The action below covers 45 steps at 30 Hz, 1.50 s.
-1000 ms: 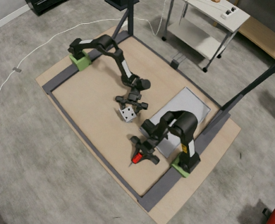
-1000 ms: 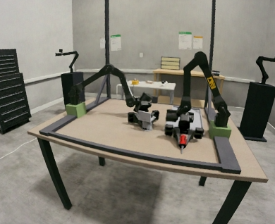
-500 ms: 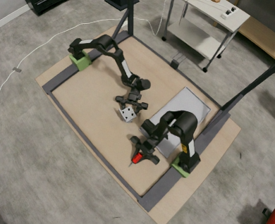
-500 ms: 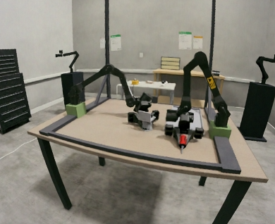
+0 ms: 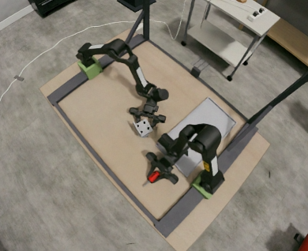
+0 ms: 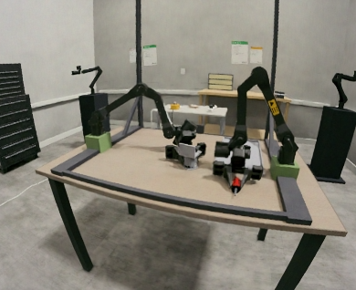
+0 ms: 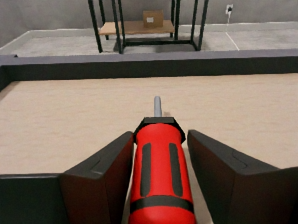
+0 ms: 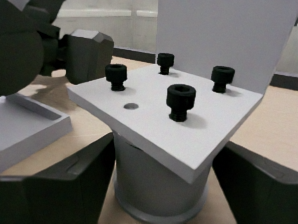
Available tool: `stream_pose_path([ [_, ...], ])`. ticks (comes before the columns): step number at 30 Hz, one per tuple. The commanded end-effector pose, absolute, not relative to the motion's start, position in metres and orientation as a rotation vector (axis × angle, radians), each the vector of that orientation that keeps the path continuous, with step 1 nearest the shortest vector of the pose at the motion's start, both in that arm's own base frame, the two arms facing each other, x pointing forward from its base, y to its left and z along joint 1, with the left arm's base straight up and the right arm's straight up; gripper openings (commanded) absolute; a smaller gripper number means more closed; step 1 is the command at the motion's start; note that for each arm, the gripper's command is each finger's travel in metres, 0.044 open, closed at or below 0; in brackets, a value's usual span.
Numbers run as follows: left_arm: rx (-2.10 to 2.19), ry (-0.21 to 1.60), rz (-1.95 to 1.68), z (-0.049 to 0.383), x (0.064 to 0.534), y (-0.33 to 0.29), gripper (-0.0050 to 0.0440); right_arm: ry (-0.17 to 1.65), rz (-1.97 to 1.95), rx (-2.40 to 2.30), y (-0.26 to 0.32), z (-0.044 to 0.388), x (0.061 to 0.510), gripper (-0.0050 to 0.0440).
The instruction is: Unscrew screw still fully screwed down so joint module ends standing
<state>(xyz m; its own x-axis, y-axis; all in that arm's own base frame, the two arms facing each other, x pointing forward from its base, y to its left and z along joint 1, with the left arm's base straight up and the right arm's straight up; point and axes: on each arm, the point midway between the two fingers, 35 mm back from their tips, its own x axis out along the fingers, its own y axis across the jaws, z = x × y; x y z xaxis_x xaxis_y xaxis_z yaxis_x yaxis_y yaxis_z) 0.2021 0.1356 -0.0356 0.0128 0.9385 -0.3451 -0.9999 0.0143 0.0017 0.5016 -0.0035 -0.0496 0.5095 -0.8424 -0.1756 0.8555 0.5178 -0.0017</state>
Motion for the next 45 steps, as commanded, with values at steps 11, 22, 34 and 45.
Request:
stream_pose_path([
  [11,-0.288,0.262,1.538,-0.0326,0.2068,0.1363,0.03,0.133,-1.024,0.117,-0.0035,-0.0349,0.5085,0.0245],
  [22,-0.288,0.262,1.538,-0.0326,0.2068,0.1363,0.03,0.133,-1.024,0.117,-0.0035,-0.0349,0.5085,0.0245],
  [34,-0.288,0.262,1.538,-0.0326,0.2068,0.1363,0.03,0.133,-1.024,0.117,-0.0035,-0.0349,0.5085,0.0245],
  [45,-0.302,0.248,1.533,-0.0284,0.2105,0.1328,0.03,0.133,-1.024,0.117,-0.0035,-0.0349,0.5085,0.0245],
])
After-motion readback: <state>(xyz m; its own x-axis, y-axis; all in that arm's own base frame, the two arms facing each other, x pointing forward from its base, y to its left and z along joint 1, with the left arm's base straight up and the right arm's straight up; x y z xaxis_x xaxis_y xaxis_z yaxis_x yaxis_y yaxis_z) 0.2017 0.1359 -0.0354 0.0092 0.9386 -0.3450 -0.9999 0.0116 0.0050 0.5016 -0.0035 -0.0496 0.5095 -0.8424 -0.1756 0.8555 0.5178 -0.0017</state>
